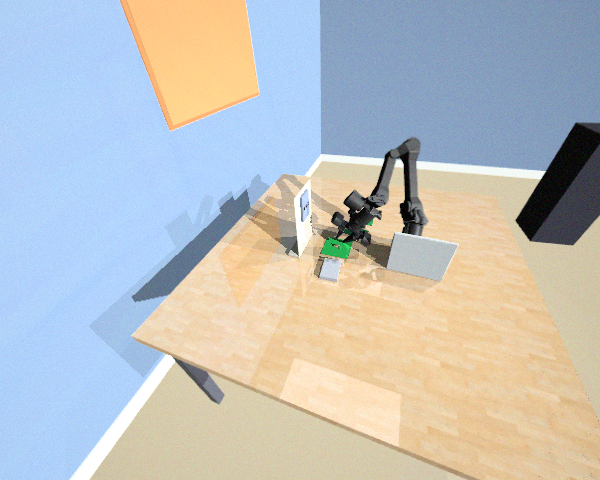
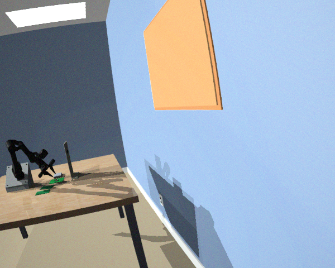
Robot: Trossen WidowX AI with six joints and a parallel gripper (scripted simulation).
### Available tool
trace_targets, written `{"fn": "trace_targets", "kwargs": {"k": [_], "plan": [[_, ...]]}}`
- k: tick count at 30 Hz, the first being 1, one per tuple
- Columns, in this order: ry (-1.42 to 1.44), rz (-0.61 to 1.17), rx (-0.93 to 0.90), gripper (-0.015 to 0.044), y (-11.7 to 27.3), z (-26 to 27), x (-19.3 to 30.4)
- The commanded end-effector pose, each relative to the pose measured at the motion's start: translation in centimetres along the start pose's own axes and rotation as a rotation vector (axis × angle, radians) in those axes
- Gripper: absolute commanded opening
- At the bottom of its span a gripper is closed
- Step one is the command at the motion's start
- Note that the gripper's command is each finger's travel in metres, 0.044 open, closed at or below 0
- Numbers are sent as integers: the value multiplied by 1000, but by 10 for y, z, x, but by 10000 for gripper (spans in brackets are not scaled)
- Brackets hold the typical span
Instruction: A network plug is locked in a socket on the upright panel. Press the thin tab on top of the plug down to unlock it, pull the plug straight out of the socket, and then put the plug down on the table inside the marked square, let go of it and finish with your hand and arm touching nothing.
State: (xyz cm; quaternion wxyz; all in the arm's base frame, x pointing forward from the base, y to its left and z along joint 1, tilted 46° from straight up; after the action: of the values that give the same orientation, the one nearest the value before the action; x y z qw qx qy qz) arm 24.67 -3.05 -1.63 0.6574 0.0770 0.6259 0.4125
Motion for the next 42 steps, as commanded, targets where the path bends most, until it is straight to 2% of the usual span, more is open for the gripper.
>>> {"fn": "trace_targets", "kwargs": {"k": [1,42], "plan": [[-8,-3,-2,156,4,4,-1],[-9,2,-1,156,42,30,-4]]}}
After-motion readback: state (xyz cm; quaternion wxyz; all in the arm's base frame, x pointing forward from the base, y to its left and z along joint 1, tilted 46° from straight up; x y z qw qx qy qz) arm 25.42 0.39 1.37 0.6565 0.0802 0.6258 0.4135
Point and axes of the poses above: the point midway between the two fingers, 35 mm back from their tips, its own y axis back along the fingers, its own z axis across the jaws, x = y × z, the point moved 3 cm from there along y, back along the fingers, and after that the axes turned 11 degrees about y, right-handed, at the moved point
